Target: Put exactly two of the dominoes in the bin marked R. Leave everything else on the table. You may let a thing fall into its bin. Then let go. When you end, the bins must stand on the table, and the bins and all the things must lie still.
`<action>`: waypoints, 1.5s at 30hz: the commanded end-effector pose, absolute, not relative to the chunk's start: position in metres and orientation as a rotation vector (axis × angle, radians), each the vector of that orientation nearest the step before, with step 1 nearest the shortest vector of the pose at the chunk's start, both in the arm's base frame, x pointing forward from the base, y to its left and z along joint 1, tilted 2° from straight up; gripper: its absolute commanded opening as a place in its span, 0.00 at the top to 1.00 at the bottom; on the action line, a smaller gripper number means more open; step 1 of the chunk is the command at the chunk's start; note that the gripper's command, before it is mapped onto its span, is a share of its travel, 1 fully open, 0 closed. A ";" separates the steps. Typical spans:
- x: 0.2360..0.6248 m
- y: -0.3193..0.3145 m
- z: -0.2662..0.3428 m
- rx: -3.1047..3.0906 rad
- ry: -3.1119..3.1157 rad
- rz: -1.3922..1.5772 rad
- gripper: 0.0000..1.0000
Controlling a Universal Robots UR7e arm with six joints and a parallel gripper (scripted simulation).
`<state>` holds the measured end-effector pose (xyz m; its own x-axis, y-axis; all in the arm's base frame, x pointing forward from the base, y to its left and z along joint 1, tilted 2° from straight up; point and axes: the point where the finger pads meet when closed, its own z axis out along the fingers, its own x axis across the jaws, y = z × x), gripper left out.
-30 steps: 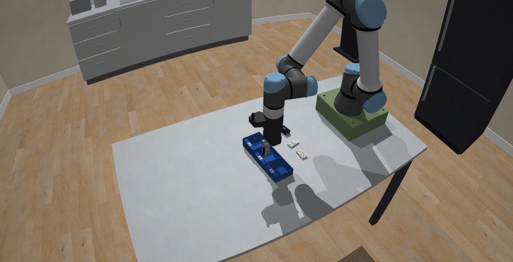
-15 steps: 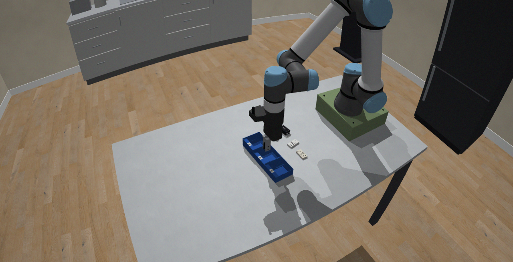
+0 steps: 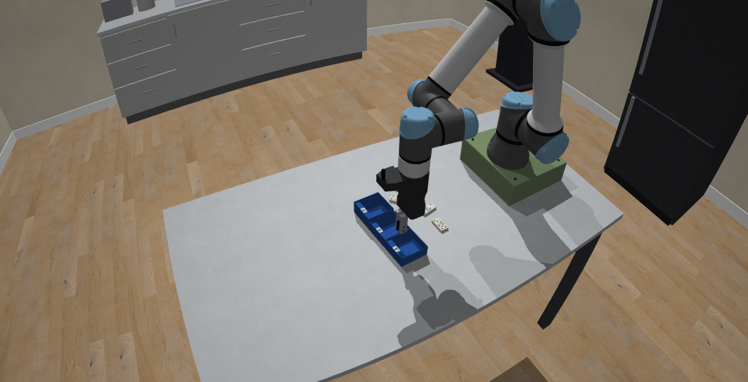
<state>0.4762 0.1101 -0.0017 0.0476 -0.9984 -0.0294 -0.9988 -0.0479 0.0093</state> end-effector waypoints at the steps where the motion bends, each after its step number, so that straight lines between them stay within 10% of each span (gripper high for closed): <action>1: 0.475 0.132 -0.001 -2.263 2.159 0.041 0.69; 45: 0.475 0.134 -0.053 -2.263 2.159 0.041 0.69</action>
<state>0.4742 0.1339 -0.0534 0.0469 -0.9985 -0.0286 -0.9988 -0.0472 0.0099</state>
